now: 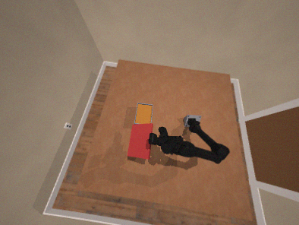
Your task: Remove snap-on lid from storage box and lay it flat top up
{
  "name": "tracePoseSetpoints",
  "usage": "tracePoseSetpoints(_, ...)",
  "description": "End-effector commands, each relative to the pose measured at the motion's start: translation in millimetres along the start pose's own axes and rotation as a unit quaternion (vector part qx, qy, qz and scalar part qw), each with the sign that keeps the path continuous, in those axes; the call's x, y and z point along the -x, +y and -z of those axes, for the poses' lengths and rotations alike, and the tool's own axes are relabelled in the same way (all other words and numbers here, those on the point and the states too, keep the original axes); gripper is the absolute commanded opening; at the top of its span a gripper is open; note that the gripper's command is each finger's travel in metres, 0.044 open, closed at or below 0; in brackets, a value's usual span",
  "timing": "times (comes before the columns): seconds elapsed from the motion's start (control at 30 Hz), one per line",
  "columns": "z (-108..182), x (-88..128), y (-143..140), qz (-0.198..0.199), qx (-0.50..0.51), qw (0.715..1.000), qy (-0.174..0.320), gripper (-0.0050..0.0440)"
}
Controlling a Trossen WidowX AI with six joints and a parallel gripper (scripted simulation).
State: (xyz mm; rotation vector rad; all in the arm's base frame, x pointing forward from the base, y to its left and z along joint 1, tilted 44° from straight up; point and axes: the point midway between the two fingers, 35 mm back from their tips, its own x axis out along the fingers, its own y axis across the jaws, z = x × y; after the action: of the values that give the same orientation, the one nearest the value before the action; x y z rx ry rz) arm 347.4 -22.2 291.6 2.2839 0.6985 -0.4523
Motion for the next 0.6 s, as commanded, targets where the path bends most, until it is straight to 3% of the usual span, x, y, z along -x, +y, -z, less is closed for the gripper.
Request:
tracePoseSetpoints(0.0, 12.7, 5.0, 5.8, -0.012, 0.006, 1.0, 0.0, -0.005)
tracePoseSetpoints(0.57, 46.6, 7.0, 3.6, -0.012, 0.006, 1.0, 0.0, -0.005)
